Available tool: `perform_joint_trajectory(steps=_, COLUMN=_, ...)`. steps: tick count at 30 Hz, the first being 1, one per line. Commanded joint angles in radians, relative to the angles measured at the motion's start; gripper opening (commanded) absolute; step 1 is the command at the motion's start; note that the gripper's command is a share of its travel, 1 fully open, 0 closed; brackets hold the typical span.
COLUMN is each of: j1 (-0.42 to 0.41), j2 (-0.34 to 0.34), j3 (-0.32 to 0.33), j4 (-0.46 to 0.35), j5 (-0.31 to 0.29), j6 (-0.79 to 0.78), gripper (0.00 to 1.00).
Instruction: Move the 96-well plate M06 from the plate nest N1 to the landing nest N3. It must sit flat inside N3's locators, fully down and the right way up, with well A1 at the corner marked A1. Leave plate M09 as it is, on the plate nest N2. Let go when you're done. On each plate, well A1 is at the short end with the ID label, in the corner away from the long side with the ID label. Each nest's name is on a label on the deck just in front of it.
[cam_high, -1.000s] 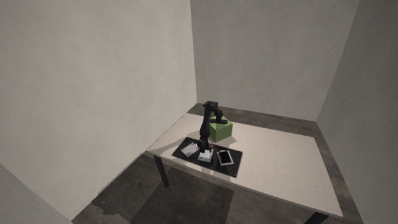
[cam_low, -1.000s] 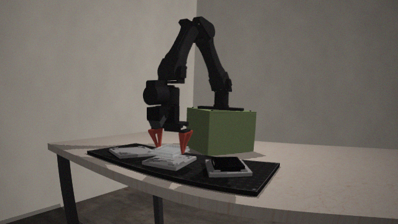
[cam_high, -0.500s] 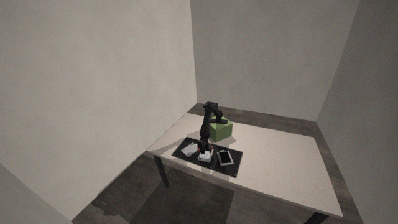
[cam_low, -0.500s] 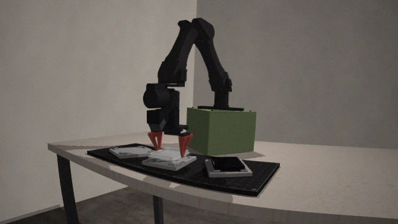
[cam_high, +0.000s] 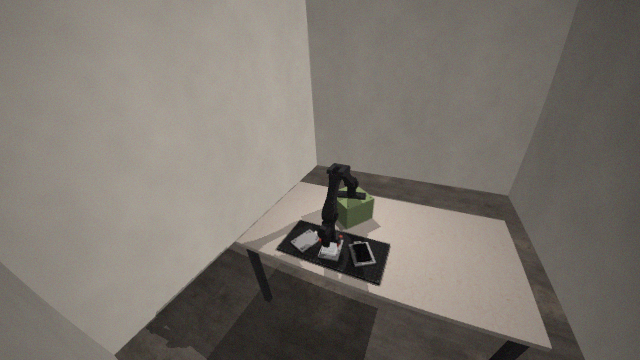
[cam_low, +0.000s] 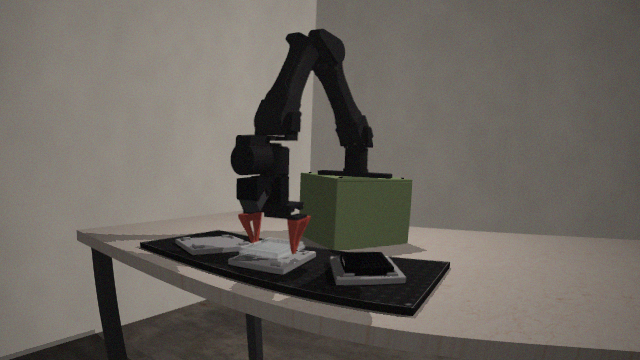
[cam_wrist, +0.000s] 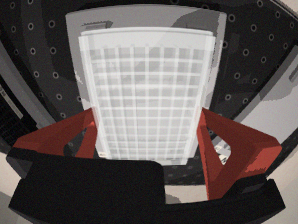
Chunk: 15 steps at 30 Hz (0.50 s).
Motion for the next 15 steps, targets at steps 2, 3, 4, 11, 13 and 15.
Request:
perform_joint_trajectory(steps=2, j1=0.006, j2=-0.034, j3=-0.012, j4=0.023, j5=-0.002, j6=0.005, gripper=0.00)
perform_joint_trajectory(steps=3, j1=0.006, j2=-0.033, j3=-0.017, j4=0.023, j5=-0.002, j6=0.005, gripper=0.00)
perform_joint_trajectory(steps=4, j1=0.006, j2=-0.033, j3=-0.018, j4=0.024, j5=-0.002, j6=0.005, gripper=0.00)
perform_joint_trajectory(steps=11, j1=0.007, j2=-0.034, j3=-0.018, j4=0.030, j5=-0.002, j6=0.006, gripper=0.00)
perform_joint_trajectory(steps=13, j1=0.008, j2=-0.033, j3=0.002, j4=0.031, j5=-0.002, j6=0.006, gripper=0.00)
perform_joint_trajectory(steps=15, j1=0.008, j2=-0.033, j3=0.000, j4=0.031, j5=-0.003, j6=0.006, gripper=0.00)
